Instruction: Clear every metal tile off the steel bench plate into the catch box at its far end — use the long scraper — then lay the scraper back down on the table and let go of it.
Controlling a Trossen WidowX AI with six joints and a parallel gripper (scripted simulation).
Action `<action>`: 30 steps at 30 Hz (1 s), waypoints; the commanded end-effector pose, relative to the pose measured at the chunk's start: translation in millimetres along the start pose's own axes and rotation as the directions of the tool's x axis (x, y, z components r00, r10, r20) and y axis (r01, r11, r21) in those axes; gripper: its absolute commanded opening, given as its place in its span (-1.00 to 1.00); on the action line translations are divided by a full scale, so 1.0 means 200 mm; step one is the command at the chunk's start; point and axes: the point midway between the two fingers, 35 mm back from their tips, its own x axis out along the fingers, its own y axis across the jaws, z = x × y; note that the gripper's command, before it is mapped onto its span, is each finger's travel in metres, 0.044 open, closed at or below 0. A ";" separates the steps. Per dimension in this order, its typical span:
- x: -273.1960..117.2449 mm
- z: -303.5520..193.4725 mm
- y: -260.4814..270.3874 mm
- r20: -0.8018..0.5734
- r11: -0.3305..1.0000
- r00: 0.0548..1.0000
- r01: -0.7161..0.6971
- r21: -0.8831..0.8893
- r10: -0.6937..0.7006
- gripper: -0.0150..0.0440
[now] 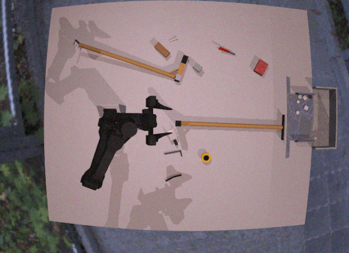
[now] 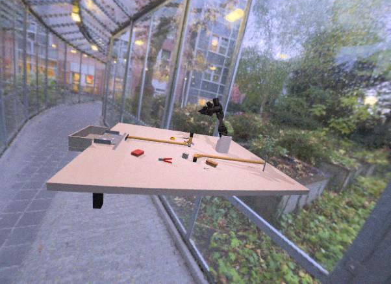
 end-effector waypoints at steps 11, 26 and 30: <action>-0.21 0.19 -0.03 0.136 0.999 0.991 -0.023 0.030 0.019 1.00; -0.29 0.24 -0.04 0.179 0.998 0.983 -0.038 0.041 0.030 1.00; -0.29 0.24 -0.04 0.179 0.998 0.983 -0.038 0.041 0.030 1.00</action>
